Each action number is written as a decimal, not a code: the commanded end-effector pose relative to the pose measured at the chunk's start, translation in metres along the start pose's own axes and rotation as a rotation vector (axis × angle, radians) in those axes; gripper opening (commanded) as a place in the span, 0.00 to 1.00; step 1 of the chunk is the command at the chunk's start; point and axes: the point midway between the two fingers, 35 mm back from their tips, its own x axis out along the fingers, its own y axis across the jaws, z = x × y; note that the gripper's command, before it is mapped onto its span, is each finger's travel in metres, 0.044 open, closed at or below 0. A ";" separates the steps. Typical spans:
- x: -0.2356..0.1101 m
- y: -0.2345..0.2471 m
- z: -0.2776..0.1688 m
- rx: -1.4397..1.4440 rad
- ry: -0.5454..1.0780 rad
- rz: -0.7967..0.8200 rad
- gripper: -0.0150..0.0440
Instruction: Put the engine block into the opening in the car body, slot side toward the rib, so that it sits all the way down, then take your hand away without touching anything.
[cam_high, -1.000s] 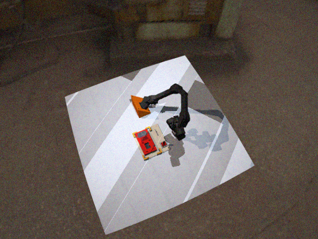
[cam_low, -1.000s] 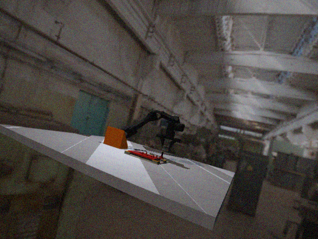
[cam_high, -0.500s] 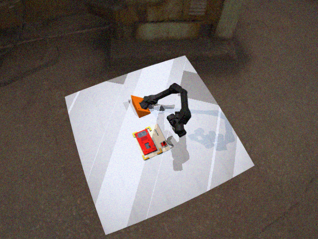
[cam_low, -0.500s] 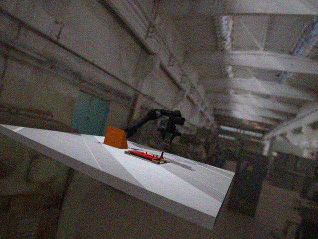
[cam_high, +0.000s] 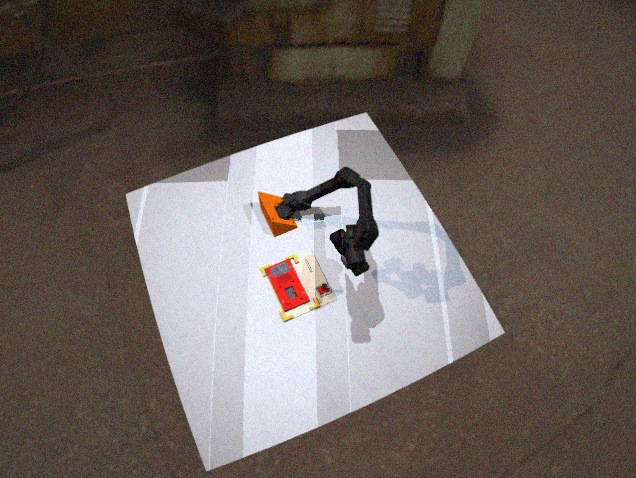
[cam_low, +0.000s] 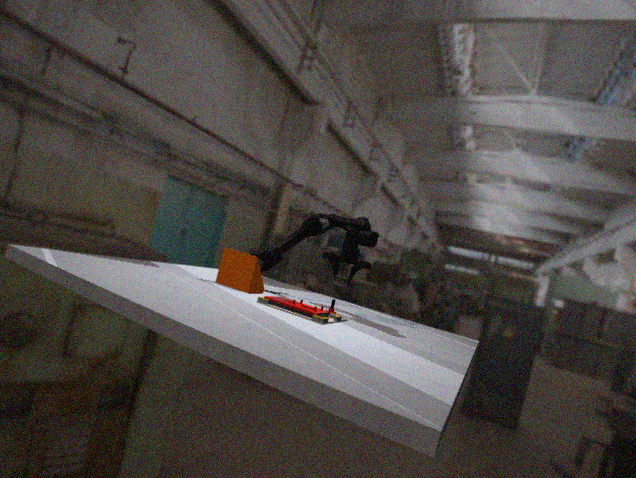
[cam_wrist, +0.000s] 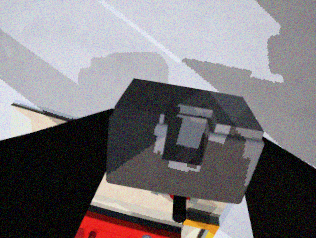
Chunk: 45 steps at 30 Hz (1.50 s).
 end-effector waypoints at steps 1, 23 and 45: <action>0.000 0.000 0.001 0.003 0.027 0.003 0.25; 0.008 0.001 0.020 0.003 0.639 0.017 0.25; 0.025 0.002 0.028 0.001 0.858 -0.001 0.25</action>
